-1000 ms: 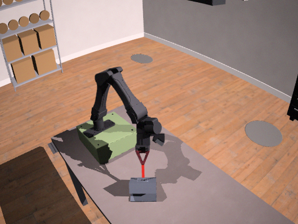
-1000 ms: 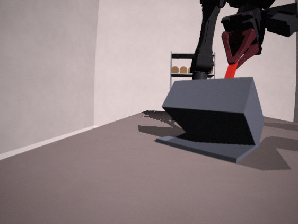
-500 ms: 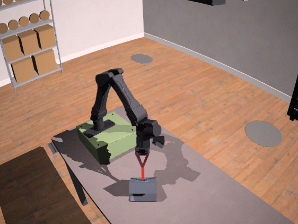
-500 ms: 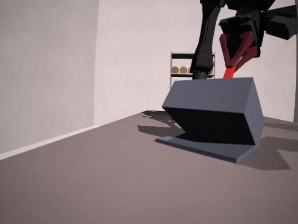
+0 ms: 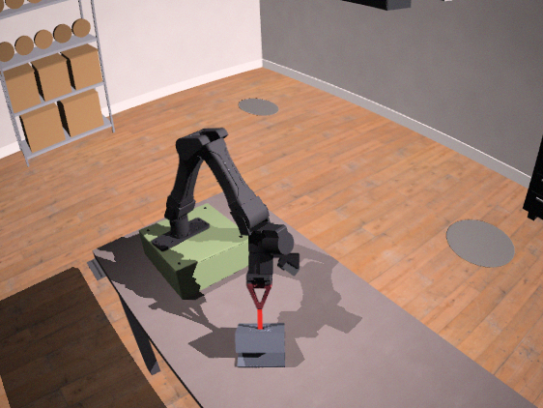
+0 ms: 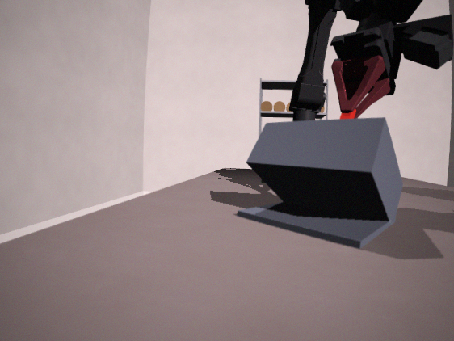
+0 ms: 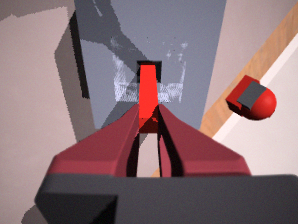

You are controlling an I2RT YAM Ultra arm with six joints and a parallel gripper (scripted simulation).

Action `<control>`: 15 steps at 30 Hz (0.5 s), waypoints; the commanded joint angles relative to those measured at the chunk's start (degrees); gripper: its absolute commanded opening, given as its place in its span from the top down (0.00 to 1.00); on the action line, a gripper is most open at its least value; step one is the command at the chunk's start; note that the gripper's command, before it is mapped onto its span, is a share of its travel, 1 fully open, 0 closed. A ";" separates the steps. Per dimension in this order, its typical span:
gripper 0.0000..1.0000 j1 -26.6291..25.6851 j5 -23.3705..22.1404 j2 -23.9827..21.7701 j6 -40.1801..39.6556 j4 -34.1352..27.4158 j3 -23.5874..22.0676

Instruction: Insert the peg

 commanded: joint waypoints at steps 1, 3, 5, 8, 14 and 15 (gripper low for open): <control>1.00 -0.84 -0.34 0.45 -0.44 2.08 0.11; 1.00 -0.97 -0.38 0.84 -0.57 2.42 0.21; 1.00 -1.10 -0.43 1.23 -0.70 2.75 0.33; 1.00 -1.28 -0.50 1.84 -0.89 3.19 0.57; 1.00 -1.46 -0.57 2.50 -1.08 3.56 0.96; 1.00 -0.77 -0.10 1.94 -0.75 2.76 0.25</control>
